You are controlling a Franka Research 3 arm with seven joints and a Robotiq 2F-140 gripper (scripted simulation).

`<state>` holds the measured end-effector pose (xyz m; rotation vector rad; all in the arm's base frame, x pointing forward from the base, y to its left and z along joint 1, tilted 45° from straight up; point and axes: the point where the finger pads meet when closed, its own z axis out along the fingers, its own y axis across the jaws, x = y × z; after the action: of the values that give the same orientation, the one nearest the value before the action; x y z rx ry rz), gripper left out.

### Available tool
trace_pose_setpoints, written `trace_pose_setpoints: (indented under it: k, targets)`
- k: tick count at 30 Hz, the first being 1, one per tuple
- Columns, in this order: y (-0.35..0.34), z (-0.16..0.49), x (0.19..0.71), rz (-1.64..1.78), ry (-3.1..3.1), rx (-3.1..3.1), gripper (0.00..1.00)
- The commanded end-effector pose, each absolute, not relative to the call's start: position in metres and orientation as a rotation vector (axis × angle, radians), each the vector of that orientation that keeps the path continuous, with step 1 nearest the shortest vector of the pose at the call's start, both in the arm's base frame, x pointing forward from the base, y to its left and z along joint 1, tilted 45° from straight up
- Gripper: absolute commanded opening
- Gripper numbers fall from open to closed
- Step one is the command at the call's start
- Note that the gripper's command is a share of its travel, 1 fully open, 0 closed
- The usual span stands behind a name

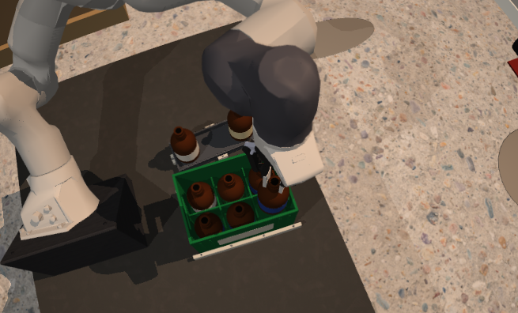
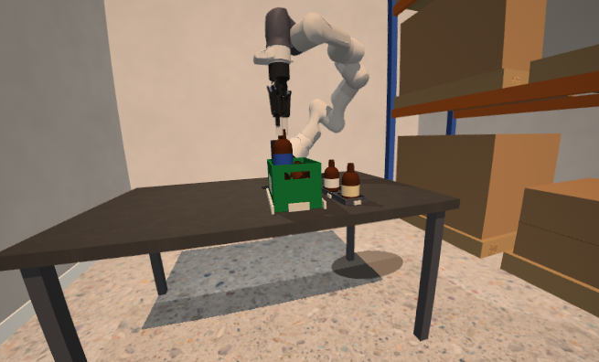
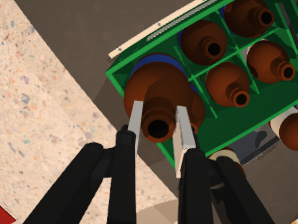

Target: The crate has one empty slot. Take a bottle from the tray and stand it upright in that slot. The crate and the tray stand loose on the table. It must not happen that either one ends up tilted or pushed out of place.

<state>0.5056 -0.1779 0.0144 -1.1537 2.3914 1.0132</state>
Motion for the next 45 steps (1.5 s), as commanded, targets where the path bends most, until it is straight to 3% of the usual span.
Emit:
trace_pose_setpoints:
  k: [1, 45]
  targets:
    - [-0.179, 0.016, 0.508, 1.001, 2.384, -1.16, 0.0]
    - [-0.158, -0.006, 0.508, 1.001, 2.384, -1.16, 0.0]
